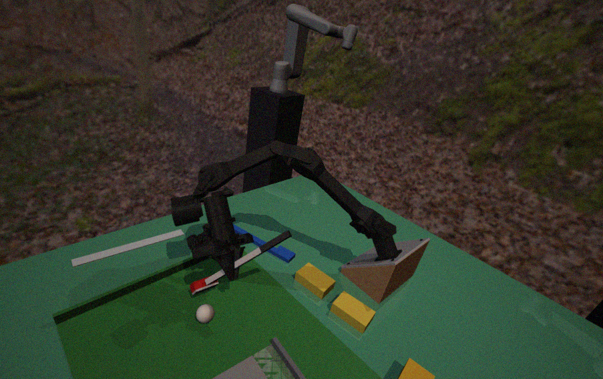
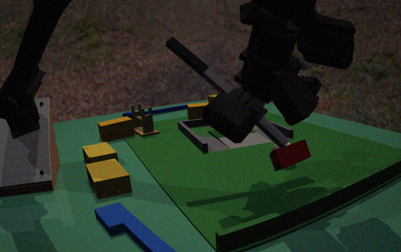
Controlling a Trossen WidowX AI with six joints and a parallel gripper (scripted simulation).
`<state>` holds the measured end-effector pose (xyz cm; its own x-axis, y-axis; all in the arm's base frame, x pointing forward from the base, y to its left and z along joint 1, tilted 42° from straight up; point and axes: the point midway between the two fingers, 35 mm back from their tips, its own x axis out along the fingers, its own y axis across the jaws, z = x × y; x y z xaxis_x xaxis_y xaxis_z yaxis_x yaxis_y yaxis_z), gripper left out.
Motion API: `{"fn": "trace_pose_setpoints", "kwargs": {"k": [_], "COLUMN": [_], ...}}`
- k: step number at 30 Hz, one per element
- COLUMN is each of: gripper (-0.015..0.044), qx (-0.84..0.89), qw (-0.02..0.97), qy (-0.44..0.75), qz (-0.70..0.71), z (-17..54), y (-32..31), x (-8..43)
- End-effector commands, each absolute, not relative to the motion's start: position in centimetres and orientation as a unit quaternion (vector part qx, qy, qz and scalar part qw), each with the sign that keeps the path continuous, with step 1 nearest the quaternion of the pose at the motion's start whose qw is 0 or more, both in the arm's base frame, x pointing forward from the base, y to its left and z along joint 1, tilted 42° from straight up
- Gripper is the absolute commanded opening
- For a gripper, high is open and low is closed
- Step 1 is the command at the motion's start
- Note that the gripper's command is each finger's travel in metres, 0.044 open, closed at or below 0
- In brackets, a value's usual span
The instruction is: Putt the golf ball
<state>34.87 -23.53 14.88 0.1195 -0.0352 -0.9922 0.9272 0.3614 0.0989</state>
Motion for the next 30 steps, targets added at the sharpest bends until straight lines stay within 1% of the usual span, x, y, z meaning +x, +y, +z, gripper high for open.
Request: {"fn": "trace_pose_setpoints", "kwargs": {"k": [1,17,30], "gripper": [0.0,0.0,0.0], "qx": [0.413,0.413,0.412], "qw": [0.627,0.624,0.628], "qy": [0.54,0.54,0.539], "qz": [-0.38,-0.386,-0.381], "z": [14.7,14.7,16.9], "y": [-24.1,-24.5,-27.0], "x": [34.9,34.6,33.9]}}
